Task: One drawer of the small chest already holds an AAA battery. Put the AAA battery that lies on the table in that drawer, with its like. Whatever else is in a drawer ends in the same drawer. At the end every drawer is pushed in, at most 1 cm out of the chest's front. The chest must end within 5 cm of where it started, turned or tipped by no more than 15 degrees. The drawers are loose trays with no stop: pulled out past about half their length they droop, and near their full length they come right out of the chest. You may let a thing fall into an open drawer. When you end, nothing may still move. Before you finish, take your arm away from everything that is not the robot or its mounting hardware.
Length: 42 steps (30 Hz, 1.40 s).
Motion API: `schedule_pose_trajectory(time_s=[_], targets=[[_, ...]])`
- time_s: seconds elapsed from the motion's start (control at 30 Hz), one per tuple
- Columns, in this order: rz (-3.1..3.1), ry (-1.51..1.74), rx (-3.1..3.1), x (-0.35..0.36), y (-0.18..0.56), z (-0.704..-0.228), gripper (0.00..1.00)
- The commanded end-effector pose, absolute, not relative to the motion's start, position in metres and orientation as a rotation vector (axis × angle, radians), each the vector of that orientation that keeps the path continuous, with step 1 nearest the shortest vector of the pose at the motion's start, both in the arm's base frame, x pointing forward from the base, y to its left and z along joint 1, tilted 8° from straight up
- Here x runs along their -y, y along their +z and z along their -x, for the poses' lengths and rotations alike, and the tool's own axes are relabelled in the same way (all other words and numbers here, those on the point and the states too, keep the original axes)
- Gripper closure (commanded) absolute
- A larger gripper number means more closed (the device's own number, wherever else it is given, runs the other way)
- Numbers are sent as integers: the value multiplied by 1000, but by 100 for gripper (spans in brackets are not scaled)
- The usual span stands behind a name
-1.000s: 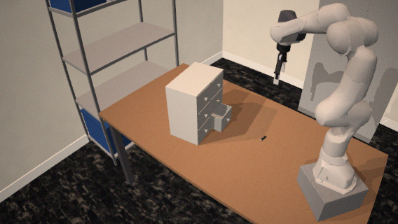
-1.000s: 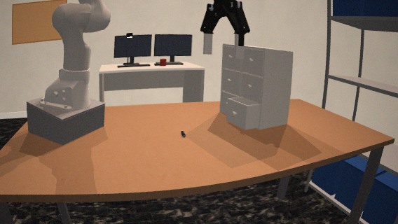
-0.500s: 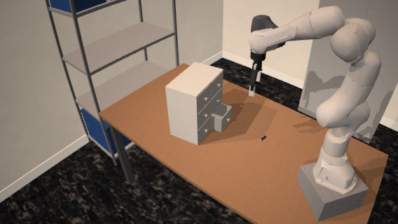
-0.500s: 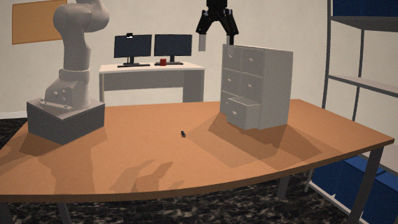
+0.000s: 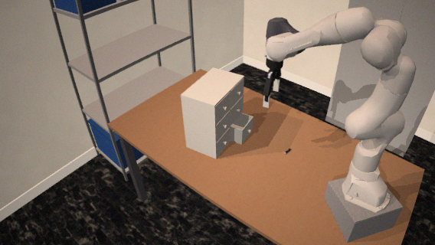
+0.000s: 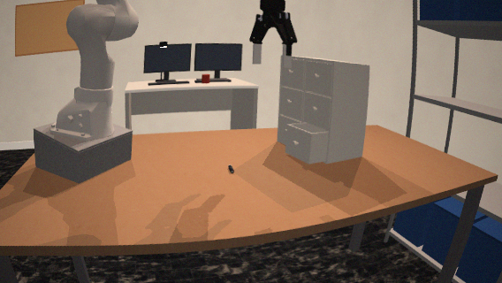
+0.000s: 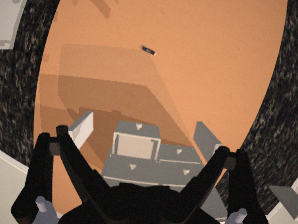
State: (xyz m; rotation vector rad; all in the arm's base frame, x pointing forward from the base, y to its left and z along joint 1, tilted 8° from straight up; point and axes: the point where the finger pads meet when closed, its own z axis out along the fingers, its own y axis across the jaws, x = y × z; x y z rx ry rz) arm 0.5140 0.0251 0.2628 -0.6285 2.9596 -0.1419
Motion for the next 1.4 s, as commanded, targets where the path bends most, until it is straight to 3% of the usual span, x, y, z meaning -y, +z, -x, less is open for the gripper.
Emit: schedule_pose_trajectory(time_s=[0.0,1.37], targets=[[548,-138,-2978,-25,263,-514,0],[1140,-306,-2791,-29,250,-529,0]])
